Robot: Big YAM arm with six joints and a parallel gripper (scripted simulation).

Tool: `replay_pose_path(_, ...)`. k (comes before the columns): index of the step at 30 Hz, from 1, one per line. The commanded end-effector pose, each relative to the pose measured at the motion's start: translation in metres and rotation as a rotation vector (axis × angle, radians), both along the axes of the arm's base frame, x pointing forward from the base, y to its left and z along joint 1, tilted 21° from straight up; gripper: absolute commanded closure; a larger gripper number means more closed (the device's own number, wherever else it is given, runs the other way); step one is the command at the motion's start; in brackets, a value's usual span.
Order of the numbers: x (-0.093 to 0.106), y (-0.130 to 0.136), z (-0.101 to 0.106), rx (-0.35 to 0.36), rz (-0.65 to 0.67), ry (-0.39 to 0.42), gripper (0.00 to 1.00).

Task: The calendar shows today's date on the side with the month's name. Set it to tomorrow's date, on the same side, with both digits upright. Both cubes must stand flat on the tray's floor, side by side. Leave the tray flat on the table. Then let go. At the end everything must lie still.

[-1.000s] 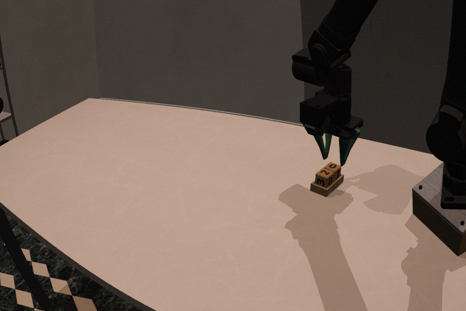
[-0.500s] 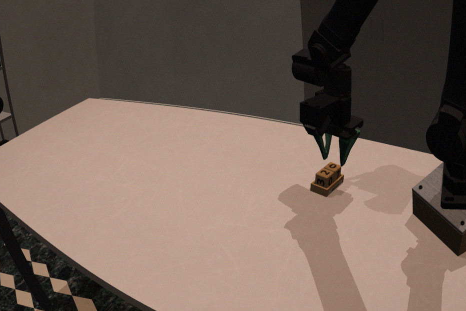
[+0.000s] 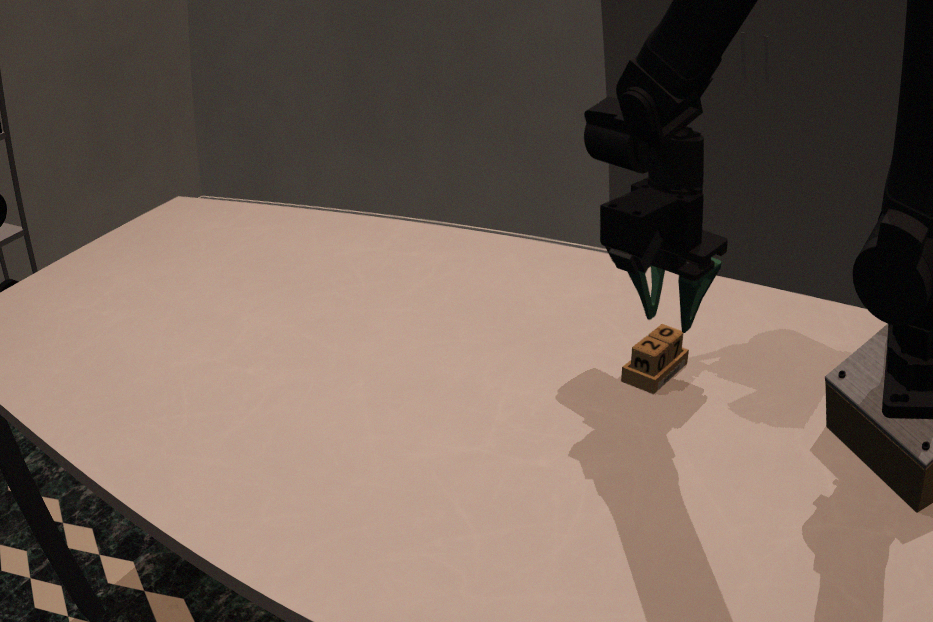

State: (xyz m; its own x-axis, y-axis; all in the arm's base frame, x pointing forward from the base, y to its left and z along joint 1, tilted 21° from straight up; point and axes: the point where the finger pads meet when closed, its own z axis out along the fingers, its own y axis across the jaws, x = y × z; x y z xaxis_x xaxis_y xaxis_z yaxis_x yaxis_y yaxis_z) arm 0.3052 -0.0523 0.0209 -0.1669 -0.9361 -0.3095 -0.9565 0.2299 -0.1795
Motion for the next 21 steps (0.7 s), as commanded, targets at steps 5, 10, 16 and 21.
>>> replay_pose_path(5,0.007,0.003,0.000,0.000,0.005,-0.003,0.55)
replay_pose_path(10,0.013,0.001,0.005,-0.005,0.007,-0.015,0.55)
replay_pose_path(16,0.022,-0.002,0.010,-0.010,0.006,-0.029,0.55)
replay_pose_path(21,0.022,-0.002,0.010,-0.010,0.006,-0.030,0.55)
